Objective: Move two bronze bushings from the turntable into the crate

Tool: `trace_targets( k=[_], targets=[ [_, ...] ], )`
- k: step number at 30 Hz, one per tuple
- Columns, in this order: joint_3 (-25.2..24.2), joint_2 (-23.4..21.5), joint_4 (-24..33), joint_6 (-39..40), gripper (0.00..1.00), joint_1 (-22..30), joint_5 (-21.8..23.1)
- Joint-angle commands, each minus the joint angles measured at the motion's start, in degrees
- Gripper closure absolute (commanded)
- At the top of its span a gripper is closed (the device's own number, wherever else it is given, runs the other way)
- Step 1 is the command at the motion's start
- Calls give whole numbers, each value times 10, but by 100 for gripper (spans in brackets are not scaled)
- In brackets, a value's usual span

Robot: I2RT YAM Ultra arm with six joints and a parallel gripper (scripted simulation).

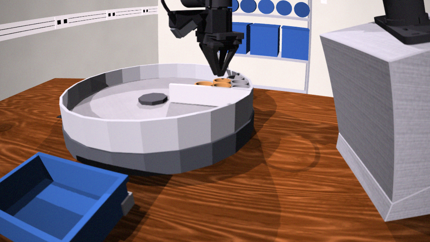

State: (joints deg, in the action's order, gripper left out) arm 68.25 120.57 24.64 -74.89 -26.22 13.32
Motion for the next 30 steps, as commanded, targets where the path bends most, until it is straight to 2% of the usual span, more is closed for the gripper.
trace_targets(
  k=[1,30],
  targets=[
    [16,-2,1,0,85,-10,3],
    [16,-9,1,0,85,-10,3]
  ],
)
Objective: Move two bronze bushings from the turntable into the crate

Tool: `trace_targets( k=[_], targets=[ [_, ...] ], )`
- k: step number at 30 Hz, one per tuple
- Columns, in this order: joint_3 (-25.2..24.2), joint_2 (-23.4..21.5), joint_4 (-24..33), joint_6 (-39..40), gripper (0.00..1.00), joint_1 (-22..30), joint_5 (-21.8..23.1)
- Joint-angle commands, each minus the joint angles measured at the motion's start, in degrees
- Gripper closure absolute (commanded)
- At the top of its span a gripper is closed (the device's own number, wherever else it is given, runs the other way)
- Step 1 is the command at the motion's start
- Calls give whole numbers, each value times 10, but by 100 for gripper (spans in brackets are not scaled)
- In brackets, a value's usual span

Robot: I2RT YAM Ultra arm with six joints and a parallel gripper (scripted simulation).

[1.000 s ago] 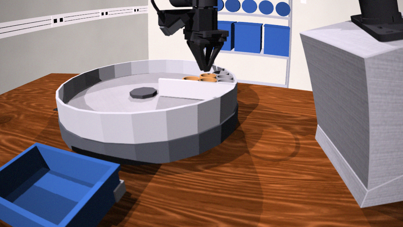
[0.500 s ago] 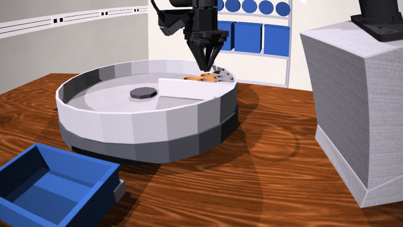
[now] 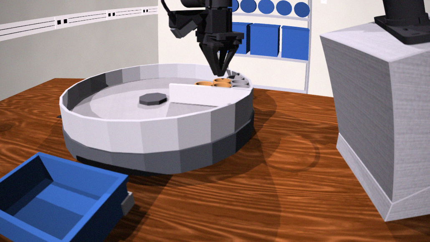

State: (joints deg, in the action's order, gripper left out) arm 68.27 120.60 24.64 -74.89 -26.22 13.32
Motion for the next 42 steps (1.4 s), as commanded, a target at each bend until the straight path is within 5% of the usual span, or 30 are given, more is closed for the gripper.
trace_targets(
  k=[1,42],
  targets=[
    [15,-9,1,0,85,-10,3],
    [20,3,9,-6,85,-11,5]
  ],
)
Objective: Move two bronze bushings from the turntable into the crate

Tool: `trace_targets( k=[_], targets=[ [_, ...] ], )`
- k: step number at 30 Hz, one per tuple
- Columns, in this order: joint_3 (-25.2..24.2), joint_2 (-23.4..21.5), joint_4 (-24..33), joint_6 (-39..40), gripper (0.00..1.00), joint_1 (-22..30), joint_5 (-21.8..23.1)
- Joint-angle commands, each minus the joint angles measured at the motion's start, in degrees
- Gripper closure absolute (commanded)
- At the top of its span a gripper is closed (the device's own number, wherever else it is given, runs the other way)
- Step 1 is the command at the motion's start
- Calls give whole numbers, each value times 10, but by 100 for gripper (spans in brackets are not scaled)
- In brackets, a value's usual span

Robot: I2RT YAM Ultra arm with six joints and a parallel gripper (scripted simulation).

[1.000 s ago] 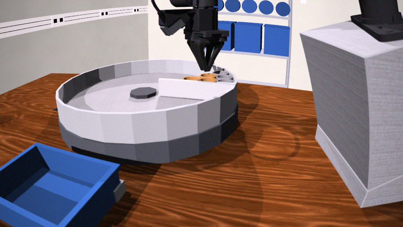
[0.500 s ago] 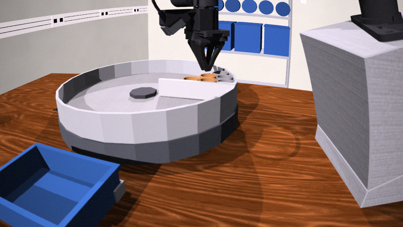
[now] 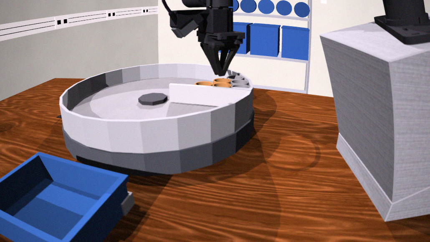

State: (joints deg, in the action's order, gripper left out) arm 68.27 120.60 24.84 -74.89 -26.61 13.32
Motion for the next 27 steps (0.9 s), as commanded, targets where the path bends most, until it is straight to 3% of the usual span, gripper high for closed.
trace_targets(
  k=[1,27],
  targets=[
    [20,3,7,-6,85,-7,5],
    [26,-1,11,1,85,0,3]
  ],
)
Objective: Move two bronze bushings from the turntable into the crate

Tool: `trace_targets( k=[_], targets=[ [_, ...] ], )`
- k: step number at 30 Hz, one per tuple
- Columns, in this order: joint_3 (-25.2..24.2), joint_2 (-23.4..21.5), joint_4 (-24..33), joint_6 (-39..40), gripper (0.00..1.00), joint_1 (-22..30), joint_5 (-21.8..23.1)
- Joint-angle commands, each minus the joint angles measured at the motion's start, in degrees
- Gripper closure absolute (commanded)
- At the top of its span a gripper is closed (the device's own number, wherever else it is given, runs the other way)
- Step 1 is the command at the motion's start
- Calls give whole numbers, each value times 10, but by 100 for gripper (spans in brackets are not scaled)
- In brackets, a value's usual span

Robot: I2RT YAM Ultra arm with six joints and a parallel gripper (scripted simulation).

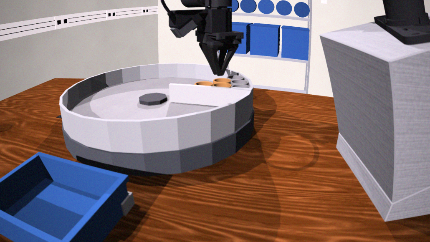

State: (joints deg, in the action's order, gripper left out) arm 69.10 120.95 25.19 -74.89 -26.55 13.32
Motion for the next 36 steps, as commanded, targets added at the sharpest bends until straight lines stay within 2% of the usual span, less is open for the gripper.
trace_targets(
  k=[1,26,31,36],
  targets=[
    [18,-5,7,1,85,0,3],
    [18,-5,7,1,85,0,3],
    [15,8,-13,6,85,6,2],
    [9,-4,-8,7,85,0,1]
  ],
)
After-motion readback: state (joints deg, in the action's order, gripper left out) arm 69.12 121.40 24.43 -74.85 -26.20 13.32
